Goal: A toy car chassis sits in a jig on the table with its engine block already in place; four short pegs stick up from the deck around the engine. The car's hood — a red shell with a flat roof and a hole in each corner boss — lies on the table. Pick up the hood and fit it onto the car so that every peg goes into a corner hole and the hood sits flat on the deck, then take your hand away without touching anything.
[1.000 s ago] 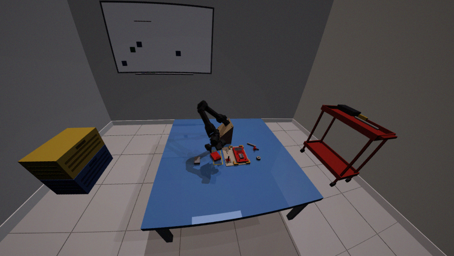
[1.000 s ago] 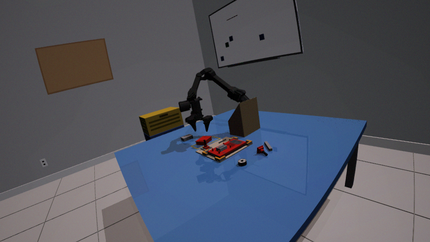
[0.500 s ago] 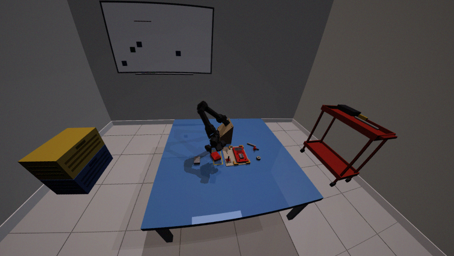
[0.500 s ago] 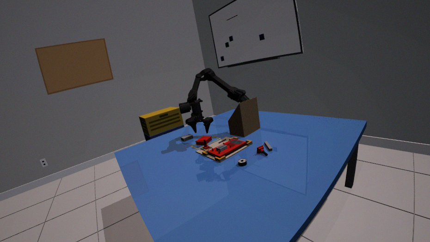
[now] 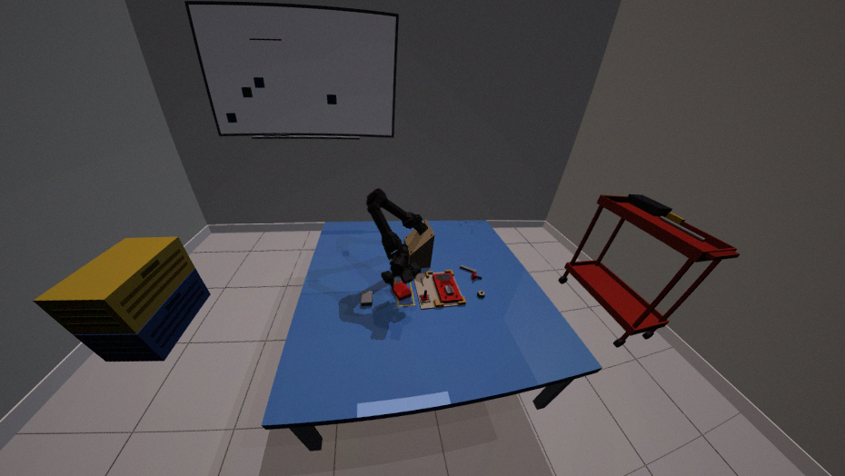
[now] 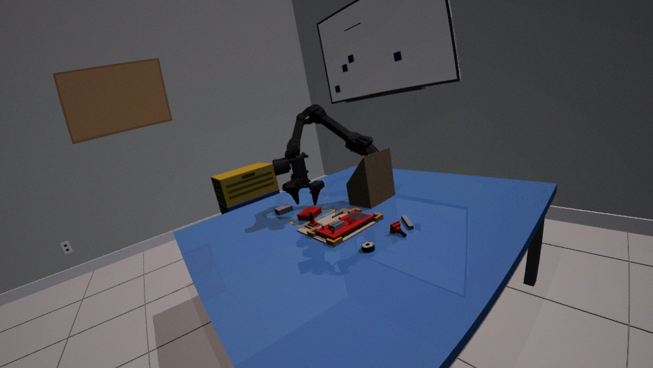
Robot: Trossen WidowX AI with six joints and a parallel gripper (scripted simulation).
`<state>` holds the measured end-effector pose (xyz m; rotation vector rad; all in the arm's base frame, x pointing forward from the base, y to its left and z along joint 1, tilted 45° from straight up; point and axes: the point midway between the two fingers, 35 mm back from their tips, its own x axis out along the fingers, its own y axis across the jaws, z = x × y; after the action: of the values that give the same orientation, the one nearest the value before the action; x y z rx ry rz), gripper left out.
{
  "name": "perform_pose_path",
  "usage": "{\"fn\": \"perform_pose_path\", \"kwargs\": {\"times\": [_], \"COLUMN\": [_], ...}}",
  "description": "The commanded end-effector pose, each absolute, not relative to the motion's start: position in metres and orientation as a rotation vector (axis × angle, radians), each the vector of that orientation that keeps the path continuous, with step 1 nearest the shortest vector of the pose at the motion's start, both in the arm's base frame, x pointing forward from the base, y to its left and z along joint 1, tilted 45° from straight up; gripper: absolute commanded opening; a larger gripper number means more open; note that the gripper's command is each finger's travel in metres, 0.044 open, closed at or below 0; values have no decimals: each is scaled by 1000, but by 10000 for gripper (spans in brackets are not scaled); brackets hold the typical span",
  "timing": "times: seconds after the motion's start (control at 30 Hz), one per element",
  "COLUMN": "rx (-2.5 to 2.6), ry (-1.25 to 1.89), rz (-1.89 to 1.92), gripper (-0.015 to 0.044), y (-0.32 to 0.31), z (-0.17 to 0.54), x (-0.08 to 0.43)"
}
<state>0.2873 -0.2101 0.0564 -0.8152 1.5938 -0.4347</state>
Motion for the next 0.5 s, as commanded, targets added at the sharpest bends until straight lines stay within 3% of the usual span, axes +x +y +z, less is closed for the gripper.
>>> {"fn": "perform_pose_path", "kwargs": {"times": [0.0,0.47], "rx": [-816,-817], "ry": [1601,1601], "rz": [-426,-427], "gripper": [440,440], "y": [-212,-218], "z": [52,44], "x": [286,285]}}
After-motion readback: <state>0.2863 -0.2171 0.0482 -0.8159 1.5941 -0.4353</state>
